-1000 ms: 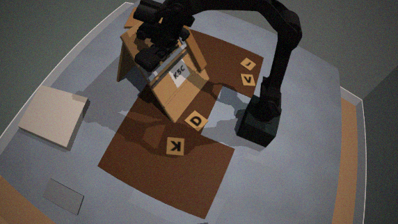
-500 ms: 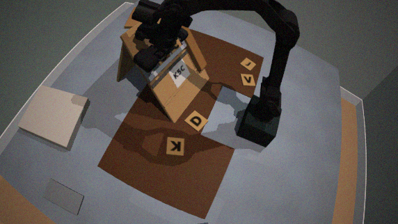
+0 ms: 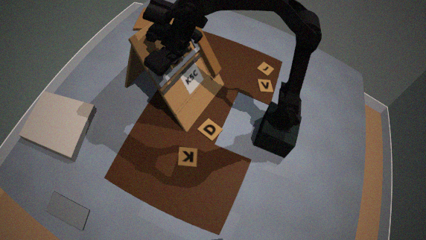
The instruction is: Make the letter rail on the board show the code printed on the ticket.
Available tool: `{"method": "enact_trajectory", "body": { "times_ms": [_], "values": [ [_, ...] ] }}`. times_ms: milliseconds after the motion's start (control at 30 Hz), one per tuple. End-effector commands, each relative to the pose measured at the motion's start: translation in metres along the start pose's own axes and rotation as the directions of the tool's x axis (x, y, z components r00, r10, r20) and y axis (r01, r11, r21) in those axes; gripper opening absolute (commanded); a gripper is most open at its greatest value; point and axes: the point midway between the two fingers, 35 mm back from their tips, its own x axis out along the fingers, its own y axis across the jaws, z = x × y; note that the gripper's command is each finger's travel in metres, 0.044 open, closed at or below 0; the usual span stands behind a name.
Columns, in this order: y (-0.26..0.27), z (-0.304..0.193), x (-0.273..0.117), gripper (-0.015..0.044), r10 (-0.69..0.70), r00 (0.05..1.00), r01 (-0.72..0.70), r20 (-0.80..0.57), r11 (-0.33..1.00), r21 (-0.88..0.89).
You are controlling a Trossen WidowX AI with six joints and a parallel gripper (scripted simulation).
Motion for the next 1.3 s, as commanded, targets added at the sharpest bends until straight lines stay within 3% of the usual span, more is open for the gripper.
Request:
{"method": "enact_trajectory", "body": {
  "times_ms": [0,1267],
  "values": [
    [-0.0012,-0.0010,0.0005,0.0000,0.002,1.000,-0.002,-0.004,1.000,-0.006],
    [-0.0087,-0.0074,-0.0073,0.0000,0.001,1.000,-0.001,-0.004,1.000,-0.006]
  ]
}}
